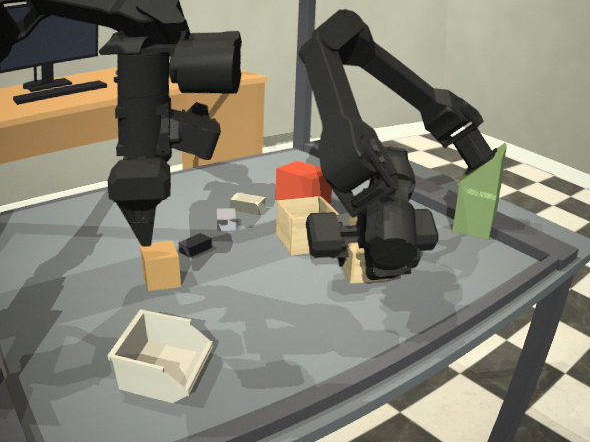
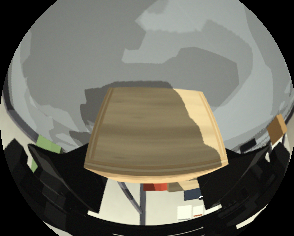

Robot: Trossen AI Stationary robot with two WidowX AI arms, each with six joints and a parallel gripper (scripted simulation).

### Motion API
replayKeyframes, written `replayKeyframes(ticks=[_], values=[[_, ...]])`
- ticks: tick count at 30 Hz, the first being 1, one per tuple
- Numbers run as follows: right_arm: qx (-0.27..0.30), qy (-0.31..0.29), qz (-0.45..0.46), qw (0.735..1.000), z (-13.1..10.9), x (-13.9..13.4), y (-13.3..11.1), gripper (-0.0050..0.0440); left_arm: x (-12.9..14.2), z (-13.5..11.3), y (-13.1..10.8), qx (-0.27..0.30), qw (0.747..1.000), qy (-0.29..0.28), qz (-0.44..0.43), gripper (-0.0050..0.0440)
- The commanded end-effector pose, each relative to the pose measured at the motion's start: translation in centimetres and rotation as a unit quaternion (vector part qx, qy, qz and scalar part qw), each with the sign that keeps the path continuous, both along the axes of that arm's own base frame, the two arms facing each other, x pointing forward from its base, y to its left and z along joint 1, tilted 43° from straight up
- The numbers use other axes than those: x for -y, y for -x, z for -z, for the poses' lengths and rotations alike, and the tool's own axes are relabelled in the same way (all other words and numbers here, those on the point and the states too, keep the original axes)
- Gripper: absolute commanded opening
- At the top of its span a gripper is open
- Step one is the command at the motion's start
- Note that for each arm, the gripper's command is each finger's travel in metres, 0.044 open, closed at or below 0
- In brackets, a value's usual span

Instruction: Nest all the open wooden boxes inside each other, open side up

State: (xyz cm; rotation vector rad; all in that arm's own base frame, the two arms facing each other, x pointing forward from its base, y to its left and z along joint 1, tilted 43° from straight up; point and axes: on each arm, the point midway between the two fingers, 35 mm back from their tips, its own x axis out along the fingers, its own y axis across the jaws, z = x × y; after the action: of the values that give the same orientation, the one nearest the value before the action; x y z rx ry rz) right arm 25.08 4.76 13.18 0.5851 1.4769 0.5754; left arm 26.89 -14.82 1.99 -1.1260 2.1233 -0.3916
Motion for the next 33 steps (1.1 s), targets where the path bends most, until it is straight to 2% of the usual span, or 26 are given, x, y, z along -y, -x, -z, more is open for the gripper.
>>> replayKeyframes(ticks=[1, 7, 15, 22, 25, 26, 33], values=[[0.007, 0.0, 0.001, 1.0, -0.3, 0.1, -0.1, 0.04, 0.0, -0.4, -0.3, 0.008, 1.0, 0.001, -0.003, 0.0292], [0.007, 0.0, 0.001, 1.0, -0.3, 0.1, -0.1, 0.04, 0.0, -0.4, -0.3, 0.008, 1.0, 0.001, -0.003, 0.0252], [0.007, 0.0, 0.001, 1.0, -0.3, 0.1, -0.1, 0.04, 0.0, -0.4, -0.3, 0.008, 1.0, 0.001, -0.003, 0.0252], [0.007, 0.0, 0.001, 1.0, -0.3, 0.1, -0.1, 0.04, -1.4, -2.0, -0.5, 0.018, 1.0, 0.0, -0.002, 0.0084], [0.007, 0.0, 0.001, 1.0, -0.3, 0.1, -0.1, 0.04, -1.6, -1.9, -0.5, 0.013, 1.0, 0.0, -0.002, 0.0012], [0.007, 0.0, 0.001, 1.0, -0.3, 0.1, -0.1, 0.04, -1.6, -1.8, -0.5, 0.013, 1.0, 0.0, -0.002, 0.0], [0.007, 0.0, 0.001, 1.0, -0.3, 0.1, -0.1, 0.04, -2.8, -0.5, -1.4, 0.007, 1.0, -0.002, -0.003, -0.0002]])
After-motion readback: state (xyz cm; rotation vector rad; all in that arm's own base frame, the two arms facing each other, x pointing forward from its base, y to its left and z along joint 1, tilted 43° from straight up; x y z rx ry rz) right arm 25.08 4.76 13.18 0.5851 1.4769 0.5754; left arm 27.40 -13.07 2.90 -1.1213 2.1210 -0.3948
